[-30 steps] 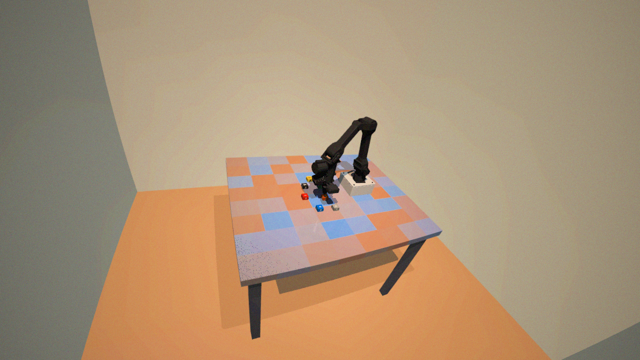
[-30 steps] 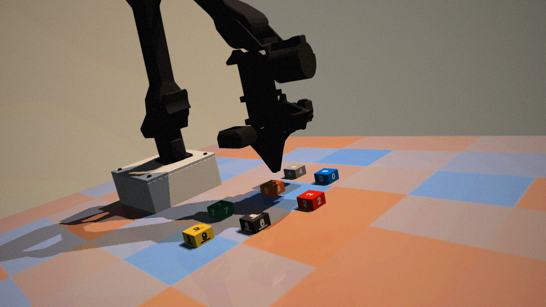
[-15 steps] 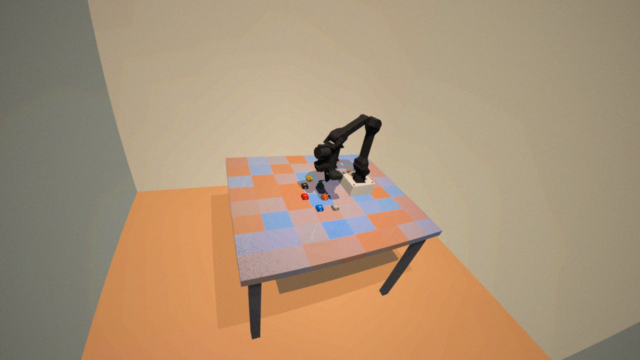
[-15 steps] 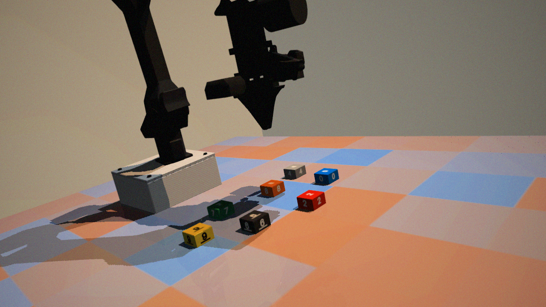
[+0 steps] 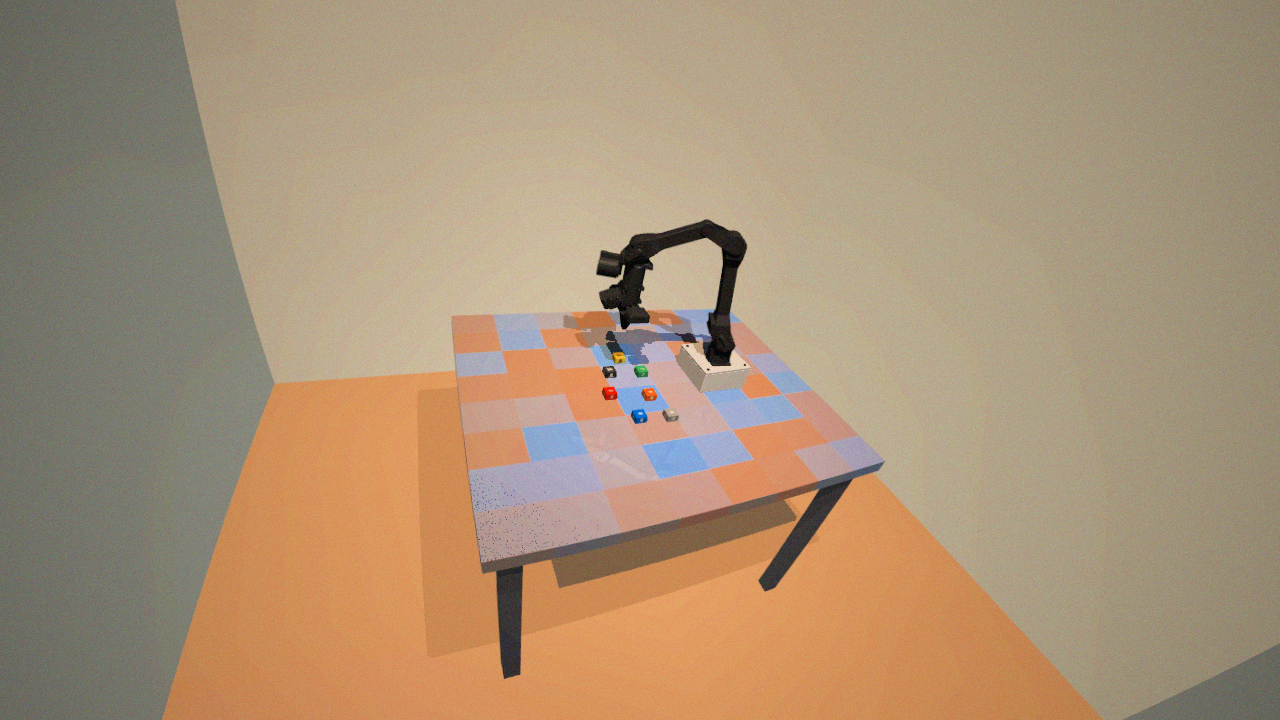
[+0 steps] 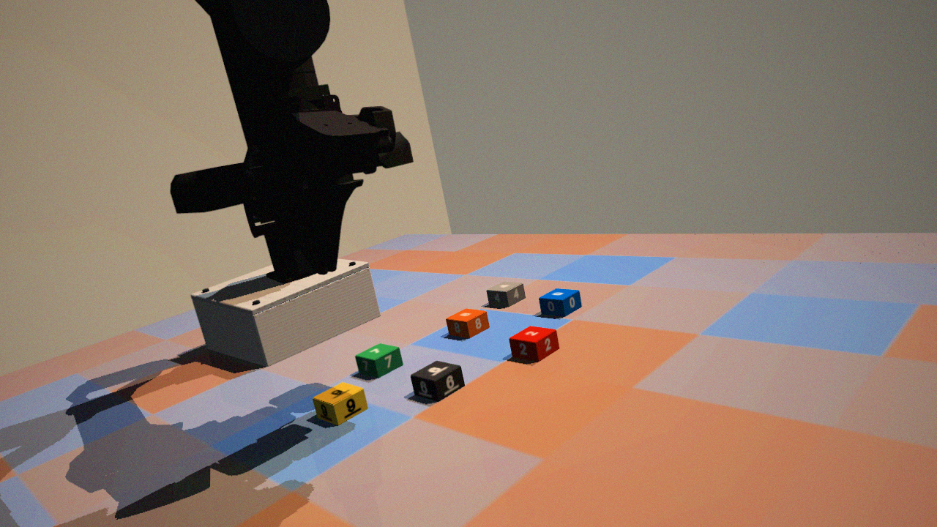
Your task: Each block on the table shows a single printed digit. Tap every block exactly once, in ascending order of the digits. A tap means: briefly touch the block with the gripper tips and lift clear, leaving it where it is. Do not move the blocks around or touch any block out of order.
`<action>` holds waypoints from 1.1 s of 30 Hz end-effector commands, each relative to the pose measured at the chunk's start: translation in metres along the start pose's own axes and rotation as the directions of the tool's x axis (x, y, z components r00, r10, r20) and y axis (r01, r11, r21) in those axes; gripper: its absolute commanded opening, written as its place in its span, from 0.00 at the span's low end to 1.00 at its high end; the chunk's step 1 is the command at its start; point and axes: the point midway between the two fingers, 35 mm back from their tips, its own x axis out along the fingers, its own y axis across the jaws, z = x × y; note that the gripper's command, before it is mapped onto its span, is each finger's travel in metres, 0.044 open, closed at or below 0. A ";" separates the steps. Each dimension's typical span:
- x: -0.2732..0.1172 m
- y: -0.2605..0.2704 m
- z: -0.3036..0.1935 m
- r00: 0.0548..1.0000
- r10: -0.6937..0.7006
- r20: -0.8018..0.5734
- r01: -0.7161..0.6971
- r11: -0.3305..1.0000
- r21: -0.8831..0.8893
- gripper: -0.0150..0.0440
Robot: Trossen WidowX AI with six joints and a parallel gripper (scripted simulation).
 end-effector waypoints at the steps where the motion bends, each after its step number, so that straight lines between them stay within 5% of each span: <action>1: 0.000 -0.012 -0.001 1.000 0.006 0.001 -0.006 1.000 -0.019 0.29; 8: 0.078 -0.012 -0.001 1.000 0.006 0.001 -0.006 1.000 -0.019 0.29; 33: 0.111 -0.011 -0.001 1.000 0.006 0.001 -0.006 1.000 -0.019 0.29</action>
